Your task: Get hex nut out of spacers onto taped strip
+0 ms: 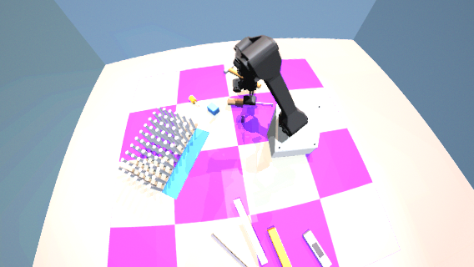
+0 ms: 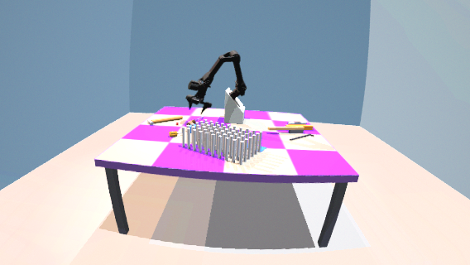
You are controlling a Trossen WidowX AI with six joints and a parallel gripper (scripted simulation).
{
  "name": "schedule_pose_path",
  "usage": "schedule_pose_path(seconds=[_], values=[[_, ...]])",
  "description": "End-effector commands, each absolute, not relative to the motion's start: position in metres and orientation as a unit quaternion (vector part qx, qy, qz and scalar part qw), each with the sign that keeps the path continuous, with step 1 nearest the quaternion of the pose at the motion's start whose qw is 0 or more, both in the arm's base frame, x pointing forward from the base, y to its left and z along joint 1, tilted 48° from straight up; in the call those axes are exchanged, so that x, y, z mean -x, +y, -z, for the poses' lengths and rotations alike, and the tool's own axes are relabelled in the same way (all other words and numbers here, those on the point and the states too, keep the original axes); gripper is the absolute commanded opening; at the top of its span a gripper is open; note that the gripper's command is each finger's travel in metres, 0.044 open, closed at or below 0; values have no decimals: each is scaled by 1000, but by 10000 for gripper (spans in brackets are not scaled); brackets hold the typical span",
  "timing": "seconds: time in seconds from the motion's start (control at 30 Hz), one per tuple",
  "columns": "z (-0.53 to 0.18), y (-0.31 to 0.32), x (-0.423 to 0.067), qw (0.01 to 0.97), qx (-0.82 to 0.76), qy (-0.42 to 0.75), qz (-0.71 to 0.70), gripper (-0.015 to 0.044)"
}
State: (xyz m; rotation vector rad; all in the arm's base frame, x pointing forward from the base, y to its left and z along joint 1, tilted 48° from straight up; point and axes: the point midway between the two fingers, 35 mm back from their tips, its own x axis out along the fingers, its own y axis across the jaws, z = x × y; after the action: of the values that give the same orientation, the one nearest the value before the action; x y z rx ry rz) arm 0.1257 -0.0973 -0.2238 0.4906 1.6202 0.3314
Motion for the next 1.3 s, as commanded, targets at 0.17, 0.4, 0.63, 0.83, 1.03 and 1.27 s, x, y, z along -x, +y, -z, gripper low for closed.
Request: schedule_pose_path(seconds=[0.17, 0.4, 0.63, 0.83, 1.03, 1.27], values=[[223, -98, -125, 650, -214, 714, -147, 440], [227, -102, -137, 573, -339, 746, -4, 440], [232, -106, -155, 410, -486, 736, 232, 440], [233, -108, -170, 281, -543, 688, 390, 440], [234, -108, -180, 199, -561, 641, 485, 440], [233, -107, -191, 104, -567, 567, 588, 440]])
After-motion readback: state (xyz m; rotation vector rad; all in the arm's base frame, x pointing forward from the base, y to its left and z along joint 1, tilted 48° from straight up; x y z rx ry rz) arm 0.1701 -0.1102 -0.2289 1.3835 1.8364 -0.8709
